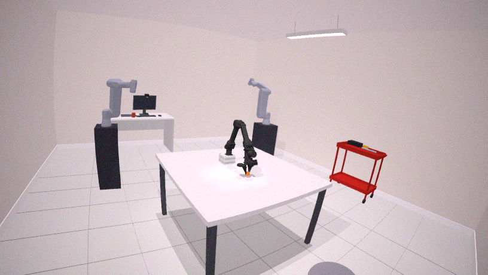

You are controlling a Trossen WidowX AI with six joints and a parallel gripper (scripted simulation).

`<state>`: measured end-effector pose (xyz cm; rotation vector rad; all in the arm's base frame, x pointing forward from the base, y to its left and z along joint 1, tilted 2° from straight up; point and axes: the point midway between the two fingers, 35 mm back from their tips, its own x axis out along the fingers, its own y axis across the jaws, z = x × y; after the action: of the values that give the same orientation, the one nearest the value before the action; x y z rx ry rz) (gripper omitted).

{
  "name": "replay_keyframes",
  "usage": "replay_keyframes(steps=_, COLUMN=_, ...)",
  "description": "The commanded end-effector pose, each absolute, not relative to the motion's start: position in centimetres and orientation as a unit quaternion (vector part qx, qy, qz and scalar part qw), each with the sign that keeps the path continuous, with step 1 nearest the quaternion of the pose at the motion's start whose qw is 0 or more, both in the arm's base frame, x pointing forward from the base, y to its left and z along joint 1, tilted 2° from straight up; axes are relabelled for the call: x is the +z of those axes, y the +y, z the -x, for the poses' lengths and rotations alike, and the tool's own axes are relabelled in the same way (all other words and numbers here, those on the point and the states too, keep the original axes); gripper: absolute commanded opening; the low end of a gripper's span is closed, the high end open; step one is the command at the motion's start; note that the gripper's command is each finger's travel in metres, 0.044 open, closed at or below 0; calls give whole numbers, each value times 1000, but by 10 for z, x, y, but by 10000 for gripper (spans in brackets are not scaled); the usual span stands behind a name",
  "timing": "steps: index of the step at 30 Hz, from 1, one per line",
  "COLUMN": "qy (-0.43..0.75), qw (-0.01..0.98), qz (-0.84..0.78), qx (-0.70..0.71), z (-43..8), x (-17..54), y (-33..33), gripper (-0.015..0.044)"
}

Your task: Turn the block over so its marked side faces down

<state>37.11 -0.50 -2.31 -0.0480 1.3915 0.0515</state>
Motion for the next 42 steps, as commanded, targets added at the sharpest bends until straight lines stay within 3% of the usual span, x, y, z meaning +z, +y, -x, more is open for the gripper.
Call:
replay_keyframes(steps=1, qy=614, qw=789, qz=22, qx=28, z=-371, x=-23, y=-4, gripper=0)
replay_keyframes(steps=42, qy=393, qw=919, qz=12, qx=29, z=-376, x=-53, y=-5, gripper=0)
